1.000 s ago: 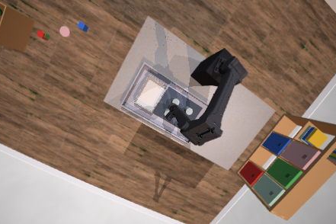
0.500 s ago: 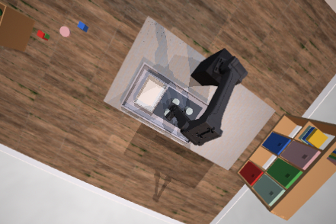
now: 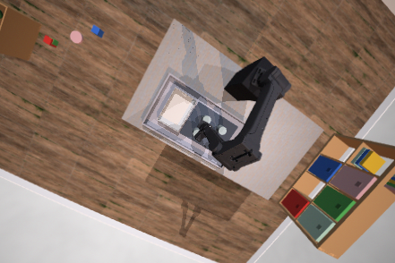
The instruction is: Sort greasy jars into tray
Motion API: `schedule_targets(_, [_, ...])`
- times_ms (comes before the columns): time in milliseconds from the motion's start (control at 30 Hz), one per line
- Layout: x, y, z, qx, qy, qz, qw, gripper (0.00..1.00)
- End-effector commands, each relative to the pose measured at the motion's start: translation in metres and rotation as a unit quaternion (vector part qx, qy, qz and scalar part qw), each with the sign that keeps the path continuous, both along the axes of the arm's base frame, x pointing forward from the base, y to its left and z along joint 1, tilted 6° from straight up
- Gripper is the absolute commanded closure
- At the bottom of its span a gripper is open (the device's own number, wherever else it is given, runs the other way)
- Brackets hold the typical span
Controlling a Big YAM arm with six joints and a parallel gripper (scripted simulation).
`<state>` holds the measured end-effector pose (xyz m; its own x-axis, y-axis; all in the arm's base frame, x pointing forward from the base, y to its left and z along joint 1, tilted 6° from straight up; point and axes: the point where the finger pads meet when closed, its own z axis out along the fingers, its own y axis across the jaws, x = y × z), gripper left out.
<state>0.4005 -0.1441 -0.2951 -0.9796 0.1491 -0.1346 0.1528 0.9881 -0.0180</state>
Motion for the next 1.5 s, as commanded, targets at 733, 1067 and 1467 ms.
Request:
schedule_targets(733, [-0.0191,0.0022,-0.0019,0.005,0.012,0.002,1.0,1.0])
schedule_targets(1067, [-0.0203,0.0024,-0.002,0.005,0.012,0.002,1.0,1.0])
schedule_targets(1467, [-0.0217,0.0026,-0.0022,0.005,0.012,0.002,1.0,1.0])
